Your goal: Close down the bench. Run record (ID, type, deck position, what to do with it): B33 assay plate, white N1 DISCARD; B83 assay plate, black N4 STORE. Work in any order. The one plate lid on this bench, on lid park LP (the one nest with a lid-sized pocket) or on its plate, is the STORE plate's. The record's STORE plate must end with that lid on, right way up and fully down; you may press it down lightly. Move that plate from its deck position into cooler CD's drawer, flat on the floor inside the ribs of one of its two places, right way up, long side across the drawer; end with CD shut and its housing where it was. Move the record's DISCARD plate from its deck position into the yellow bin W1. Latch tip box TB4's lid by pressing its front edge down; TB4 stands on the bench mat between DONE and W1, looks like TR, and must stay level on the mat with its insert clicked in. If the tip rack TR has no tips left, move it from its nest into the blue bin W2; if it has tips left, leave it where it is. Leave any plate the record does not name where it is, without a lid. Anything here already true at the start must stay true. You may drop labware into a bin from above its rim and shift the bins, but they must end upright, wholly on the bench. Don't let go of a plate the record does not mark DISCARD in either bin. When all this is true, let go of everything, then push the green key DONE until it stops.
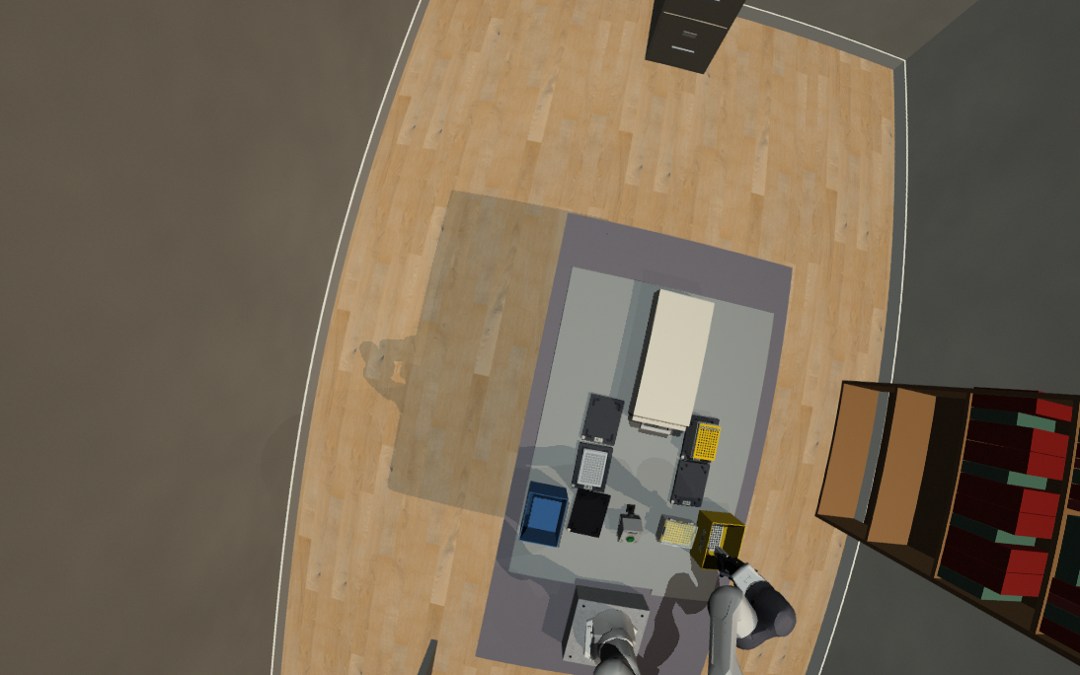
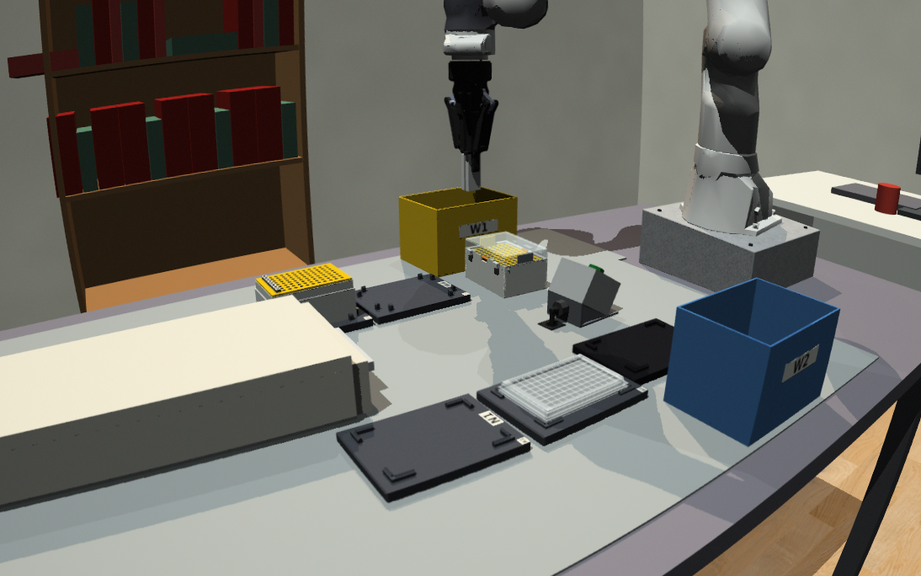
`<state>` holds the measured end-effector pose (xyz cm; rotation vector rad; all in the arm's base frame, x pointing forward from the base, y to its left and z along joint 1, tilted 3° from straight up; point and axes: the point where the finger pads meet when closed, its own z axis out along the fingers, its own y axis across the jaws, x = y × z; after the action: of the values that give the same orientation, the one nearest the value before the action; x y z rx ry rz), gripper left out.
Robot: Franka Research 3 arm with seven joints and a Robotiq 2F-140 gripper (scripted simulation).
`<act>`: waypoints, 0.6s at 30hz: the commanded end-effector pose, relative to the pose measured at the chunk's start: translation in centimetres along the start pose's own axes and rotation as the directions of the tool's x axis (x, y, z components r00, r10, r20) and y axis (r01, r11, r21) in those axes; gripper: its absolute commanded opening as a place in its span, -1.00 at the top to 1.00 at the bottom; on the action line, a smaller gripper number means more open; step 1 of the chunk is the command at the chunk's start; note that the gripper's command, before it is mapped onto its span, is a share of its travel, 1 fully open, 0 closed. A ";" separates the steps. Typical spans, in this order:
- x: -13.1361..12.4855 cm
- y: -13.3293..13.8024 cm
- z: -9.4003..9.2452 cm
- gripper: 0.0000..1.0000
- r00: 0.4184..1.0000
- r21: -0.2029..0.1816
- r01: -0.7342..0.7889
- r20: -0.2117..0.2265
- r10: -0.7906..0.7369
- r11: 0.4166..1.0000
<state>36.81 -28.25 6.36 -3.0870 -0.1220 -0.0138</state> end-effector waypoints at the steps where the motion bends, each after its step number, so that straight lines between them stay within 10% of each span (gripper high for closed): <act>1: 0.2 -0.6 -0.2 1.00 1.000 -0.002 0.012 -0.005 -0.012 1.000; 18: -0.1 -6.5 -1.2 1.00 1.000 -0.002 0.012 -0.005 -0.012 1.000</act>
<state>36.23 -22.38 7.82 -3.0908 -0.1785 -0.0237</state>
